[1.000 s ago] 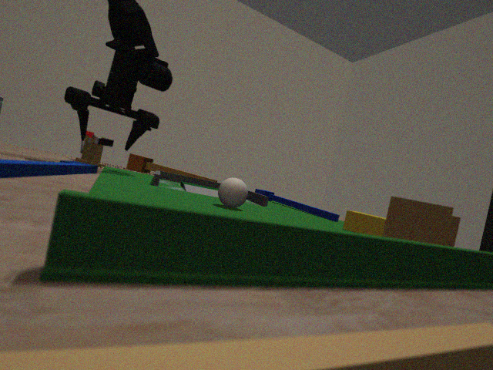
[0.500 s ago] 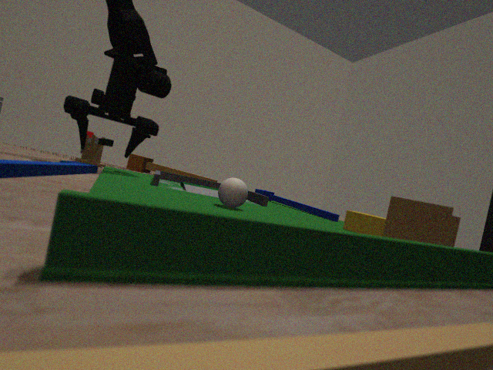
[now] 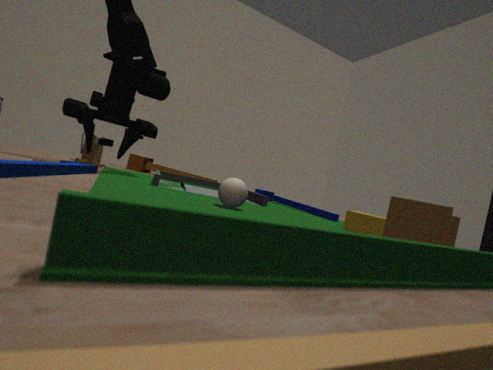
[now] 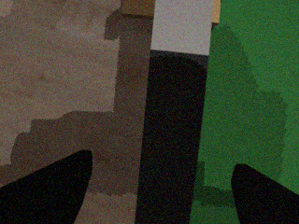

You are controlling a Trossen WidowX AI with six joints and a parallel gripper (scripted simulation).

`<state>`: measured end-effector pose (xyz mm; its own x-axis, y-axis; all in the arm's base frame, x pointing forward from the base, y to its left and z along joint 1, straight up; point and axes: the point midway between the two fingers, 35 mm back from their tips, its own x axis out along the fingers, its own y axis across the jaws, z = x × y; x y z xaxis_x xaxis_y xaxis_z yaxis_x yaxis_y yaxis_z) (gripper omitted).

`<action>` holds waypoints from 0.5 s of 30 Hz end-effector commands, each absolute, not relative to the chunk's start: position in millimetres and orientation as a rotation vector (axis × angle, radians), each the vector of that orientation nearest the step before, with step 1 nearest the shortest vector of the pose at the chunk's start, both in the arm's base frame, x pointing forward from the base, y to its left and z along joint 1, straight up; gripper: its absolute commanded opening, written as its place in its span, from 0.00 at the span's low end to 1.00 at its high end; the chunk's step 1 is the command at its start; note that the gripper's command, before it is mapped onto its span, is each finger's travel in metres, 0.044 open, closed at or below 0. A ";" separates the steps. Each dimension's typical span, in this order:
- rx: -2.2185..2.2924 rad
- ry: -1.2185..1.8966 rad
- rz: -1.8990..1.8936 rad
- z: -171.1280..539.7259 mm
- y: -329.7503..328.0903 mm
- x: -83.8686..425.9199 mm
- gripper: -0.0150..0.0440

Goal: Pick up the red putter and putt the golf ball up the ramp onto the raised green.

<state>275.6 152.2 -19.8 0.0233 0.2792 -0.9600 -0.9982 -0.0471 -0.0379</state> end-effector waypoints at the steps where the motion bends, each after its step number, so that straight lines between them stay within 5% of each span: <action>1: -1.050 0.951 1.344 -19.4 152.3 275.8 0.60; 7: -1.050 0.951 1.344 -19.4 152.3 275.8 0.33; 15: -1.050 0.951 1.344 -15.7 152.5 276.3 0.25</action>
